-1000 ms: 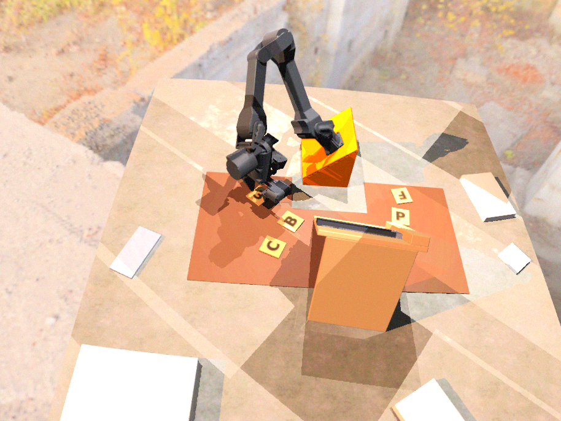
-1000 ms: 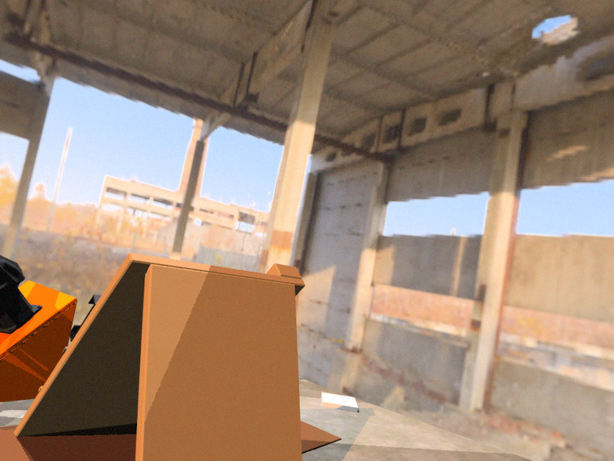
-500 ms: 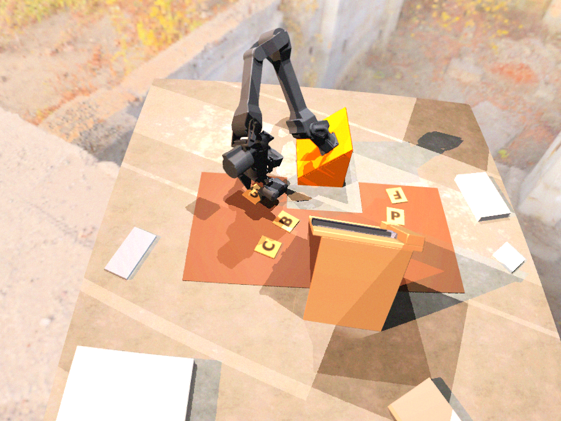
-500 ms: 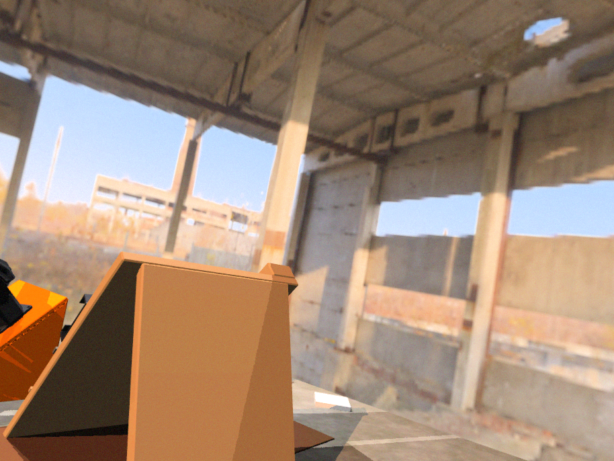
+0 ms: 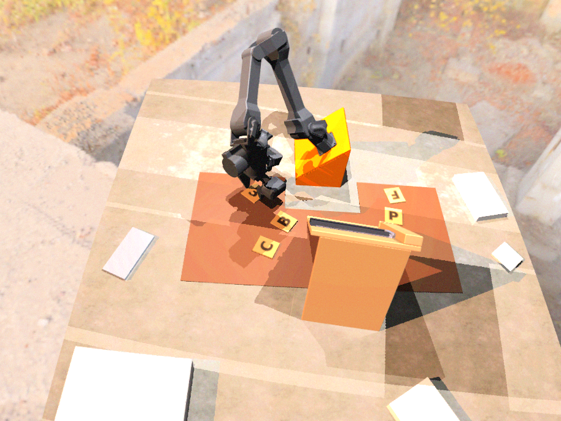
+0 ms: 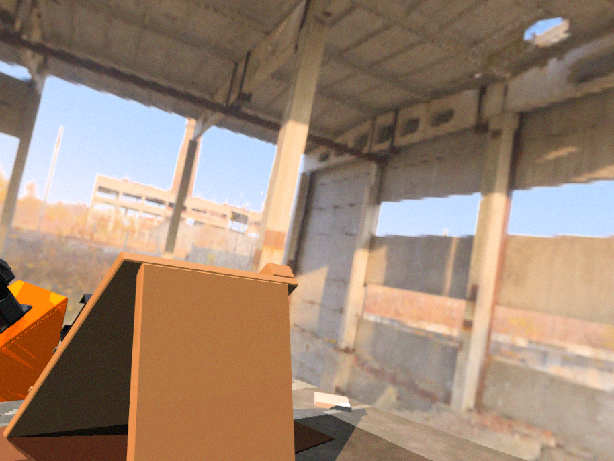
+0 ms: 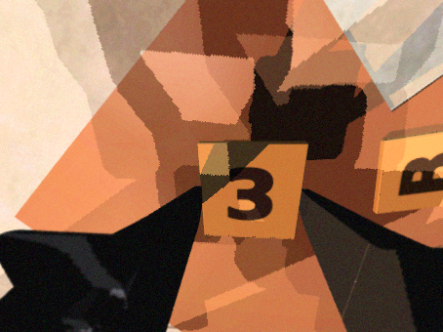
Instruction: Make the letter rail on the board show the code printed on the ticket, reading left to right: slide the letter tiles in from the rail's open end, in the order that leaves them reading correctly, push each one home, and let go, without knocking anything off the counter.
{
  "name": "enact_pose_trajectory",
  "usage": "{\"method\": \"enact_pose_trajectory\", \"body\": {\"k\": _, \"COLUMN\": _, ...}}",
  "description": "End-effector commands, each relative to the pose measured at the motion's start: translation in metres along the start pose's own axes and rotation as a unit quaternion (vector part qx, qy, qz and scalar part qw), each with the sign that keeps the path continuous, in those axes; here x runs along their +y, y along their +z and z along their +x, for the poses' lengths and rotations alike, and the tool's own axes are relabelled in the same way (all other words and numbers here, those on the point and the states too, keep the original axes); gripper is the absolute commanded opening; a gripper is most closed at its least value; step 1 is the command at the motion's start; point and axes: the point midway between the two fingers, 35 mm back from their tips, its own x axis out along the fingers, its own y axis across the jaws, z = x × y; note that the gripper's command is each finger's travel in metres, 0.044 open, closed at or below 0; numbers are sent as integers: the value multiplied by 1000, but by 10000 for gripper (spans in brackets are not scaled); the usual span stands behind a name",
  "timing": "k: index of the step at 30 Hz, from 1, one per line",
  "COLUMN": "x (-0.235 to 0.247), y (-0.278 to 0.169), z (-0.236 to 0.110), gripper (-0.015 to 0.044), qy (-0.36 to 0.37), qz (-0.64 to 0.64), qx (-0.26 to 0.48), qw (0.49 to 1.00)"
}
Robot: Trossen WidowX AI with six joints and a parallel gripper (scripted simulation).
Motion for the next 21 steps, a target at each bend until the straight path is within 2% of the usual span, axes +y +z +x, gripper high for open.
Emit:
{"method": "enact_pose_trajectory", "body": {"k": 1, "x": -4, "y": -5, "z": -1, "gripper": 0, "qy": -6, "qz": 33, "qx": 11, "qw": 999}}
{"method": "enact_pose_trajectory", "body": {"k": 11, "x": -23, "y": -23, "z": -11, "gripper": 0, "qy": -39, "qz": 184, "qx": 53, "qw": 981}}
{"method": "enact_pose_trajectory", "body": {"k": 21, "x": -42, "y": -40, "z": -23, "gripper": 0, "qy": -84, "qz": 331, "qx": 81, "qw": 936}}
